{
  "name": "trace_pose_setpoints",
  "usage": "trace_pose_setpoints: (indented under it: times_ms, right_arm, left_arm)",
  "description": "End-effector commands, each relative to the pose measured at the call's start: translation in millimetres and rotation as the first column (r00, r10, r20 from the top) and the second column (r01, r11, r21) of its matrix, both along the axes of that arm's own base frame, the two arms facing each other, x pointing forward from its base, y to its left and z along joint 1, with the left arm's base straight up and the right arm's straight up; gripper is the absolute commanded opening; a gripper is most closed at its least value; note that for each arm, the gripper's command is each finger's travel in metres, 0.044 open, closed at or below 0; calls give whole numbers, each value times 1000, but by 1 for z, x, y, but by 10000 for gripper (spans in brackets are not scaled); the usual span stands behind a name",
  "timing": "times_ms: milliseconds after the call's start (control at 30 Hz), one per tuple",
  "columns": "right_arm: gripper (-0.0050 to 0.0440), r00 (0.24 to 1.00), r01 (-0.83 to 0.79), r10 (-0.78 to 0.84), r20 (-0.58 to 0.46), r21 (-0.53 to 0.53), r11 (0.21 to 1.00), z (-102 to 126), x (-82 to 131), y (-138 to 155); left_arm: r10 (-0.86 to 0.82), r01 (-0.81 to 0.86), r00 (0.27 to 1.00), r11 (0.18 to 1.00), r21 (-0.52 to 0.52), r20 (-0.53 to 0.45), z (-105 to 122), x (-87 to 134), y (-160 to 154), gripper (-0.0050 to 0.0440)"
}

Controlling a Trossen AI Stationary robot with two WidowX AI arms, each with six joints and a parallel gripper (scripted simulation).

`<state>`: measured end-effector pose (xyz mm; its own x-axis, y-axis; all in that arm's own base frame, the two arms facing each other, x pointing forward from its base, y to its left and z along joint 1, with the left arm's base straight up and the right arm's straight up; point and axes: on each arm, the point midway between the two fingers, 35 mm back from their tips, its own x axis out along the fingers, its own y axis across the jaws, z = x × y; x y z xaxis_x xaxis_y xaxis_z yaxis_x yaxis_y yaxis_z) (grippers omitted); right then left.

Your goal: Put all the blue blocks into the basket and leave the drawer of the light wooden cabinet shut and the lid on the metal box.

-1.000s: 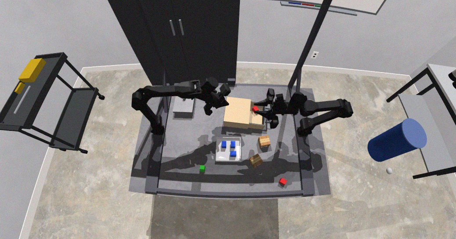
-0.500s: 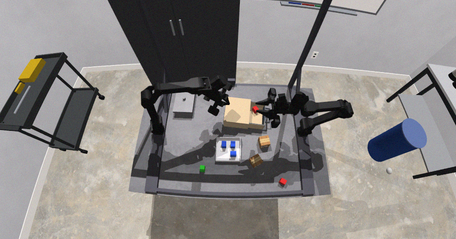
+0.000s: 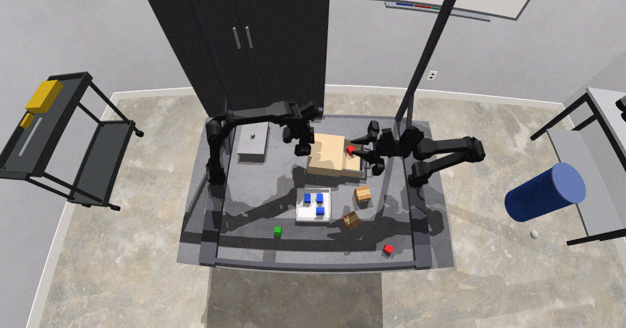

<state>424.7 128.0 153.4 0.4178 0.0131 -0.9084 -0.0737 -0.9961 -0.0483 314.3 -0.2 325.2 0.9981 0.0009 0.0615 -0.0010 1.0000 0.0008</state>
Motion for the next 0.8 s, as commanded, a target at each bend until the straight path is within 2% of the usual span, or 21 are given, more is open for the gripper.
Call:
trace_pose_setpoints:
  times_ms: [0, 133, 333, 367, 767]
  right_arm:
    - [-50, 995, -101, 100, -16, -58, 993, 9, 4, 6]
    - [-50, 992, -122, 120, -31, -72, 990, 6, 3, 7]
    - [-50, 998, -64, 64, 18, -28, 998, 18, 5, 3]
    - [-50, 998, -64, 64, -1, -33, 997, 10, 1, 1]
    - [-50, 997, -78, 79, 13, -34, 996, -2, 0, 4]
  left_arm:
    - [2, -2, 999, 1000, 2, 37, 15, -3, 0, 175]
    - [2, -2, 999, 1000, 2, 37, 15, -3, 0, 175]
    - [2, -2, 999, 1000, 2, 37, 15, -3, 0, 175]
    - [2, -2, 999, 1000, 2, 37, 15, -3, 0, 175]
    - [2, -2, 999, 1000, 2, 37, 15, -3, 0, 175]
